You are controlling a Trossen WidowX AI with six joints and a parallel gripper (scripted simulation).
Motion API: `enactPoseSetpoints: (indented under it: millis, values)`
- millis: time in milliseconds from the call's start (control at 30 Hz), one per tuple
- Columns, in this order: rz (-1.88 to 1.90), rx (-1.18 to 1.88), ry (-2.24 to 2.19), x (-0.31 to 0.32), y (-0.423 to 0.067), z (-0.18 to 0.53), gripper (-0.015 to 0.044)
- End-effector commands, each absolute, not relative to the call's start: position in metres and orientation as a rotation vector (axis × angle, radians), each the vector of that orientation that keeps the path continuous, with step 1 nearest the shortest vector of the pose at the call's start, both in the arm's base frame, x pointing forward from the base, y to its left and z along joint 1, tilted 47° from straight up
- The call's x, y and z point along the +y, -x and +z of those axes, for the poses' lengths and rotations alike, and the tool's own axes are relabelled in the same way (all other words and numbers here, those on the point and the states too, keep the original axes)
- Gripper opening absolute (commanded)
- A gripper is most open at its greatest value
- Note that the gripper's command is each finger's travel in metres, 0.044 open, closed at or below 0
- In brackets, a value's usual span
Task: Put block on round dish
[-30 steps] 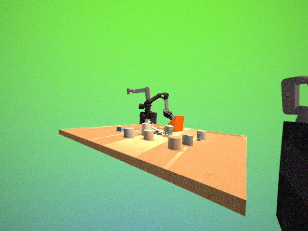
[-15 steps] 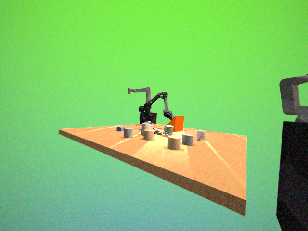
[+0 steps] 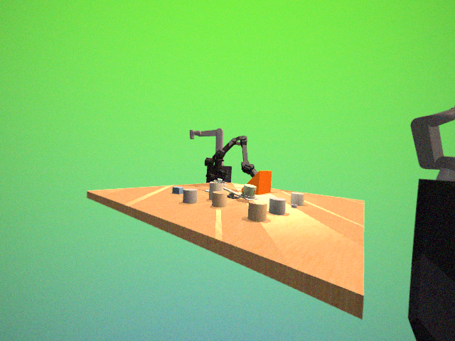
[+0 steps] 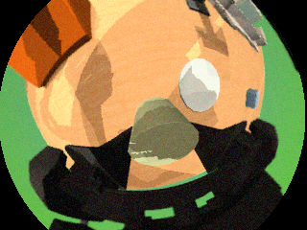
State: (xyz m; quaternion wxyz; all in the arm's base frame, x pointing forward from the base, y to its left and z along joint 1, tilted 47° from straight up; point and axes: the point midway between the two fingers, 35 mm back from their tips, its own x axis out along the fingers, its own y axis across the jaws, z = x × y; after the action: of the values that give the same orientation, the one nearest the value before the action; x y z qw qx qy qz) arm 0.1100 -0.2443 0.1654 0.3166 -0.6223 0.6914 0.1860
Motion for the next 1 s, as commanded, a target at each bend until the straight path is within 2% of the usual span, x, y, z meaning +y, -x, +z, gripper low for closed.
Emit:
enactPoseSetpoints:
  millis: [0, 267, 433, 600, 833, 967]
  values:
    - [0.486, 1.821, 1.638, -0.244, -0.11, 0.166, 0.0236]
    - [0.488, 1.819, 1.637, -0.239, -0.111, 0.17, 0.044]
    - [0.495, 1.813, 1.64, -0.205, -0.112, 0.2, 0.044]
    - [0.495, 1.813, 1.641, -0.204, -0.112, 0.201, 0.044]
    - [0.498, 1.691, 1.704, -0.19, -0.142, 0.206, 0.026]
    - [0.479, 1.682, 1.657, -0.186, -0.154, 0.201, 0.026]
